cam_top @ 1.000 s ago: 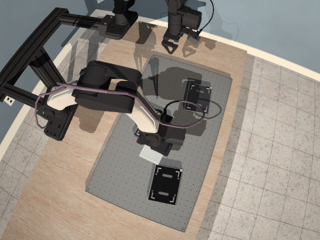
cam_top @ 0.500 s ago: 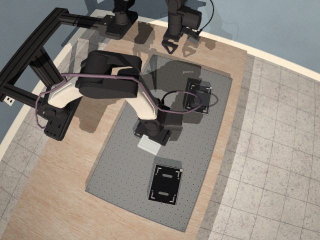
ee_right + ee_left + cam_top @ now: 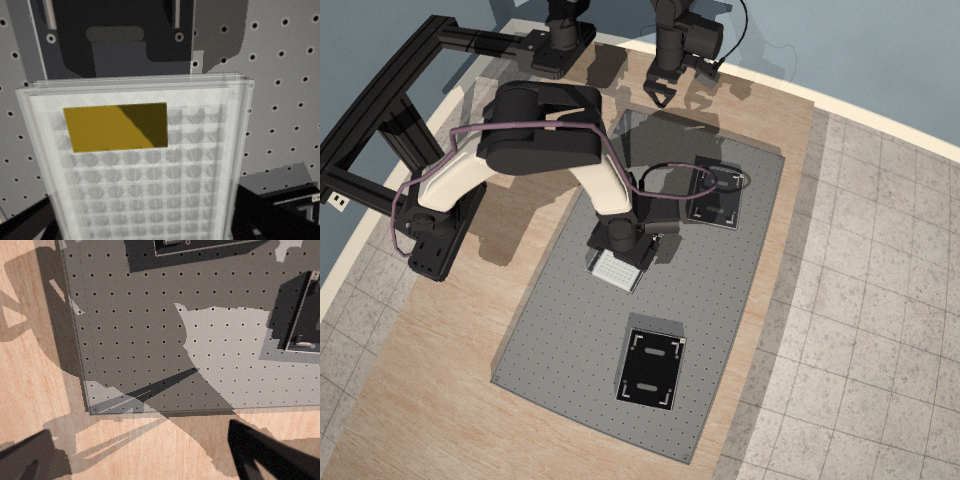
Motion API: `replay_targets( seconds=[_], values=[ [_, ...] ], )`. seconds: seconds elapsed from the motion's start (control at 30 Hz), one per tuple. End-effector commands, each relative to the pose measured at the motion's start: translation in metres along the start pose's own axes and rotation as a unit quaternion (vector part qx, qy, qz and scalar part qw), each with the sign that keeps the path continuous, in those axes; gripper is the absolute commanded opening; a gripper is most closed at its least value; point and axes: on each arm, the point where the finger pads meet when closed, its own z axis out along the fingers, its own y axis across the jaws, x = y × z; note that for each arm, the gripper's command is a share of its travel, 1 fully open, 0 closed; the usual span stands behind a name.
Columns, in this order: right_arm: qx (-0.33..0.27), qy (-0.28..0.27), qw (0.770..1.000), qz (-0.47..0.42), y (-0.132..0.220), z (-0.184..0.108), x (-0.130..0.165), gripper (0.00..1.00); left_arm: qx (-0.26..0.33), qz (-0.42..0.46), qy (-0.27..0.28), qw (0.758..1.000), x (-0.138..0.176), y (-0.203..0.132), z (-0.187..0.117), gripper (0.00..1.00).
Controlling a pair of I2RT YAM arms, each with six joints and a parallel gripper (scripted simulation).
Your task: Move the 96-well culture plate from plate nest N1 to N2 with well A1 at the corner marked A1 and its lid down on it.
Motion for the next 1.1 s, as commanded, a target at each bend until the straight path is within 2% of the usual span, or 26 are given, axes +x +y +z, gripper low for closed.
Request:
replay_targets(
  seconds=[0.0, 0.17, 0.47, 1.07],
  values=[
    [0.015, -0.006, 1.0, 0.009, 0.001, -0.003, -0.015, 0.0, 0.002, 0.005, -0.009, 1.0, -0.006, -0.002, -0.003, 1.0],
    [0.004, 0.0, 1.0, 0.008, 0.019, 0.004, -0.025, 0.0, 0.002, 0.005, -0.009, 1.0, -0.006, -0.002, -0.003, 1.0],
    [0.014, -0.009, 1.0, 0.009, 0.022, -0.002, -0.05, 0.0, 0.002, 0.005, -0.009, 1.0, -0.006, -0.002, -0.003, 1.0],
    [0.013, -0.008, 1.0, 0.011, 0.02, -0.005, -0.045, 0.0, 0.002, 0.005, -0.009, 1.0, -0.006, -0.002, -0.003, 1.0]
  ],
)
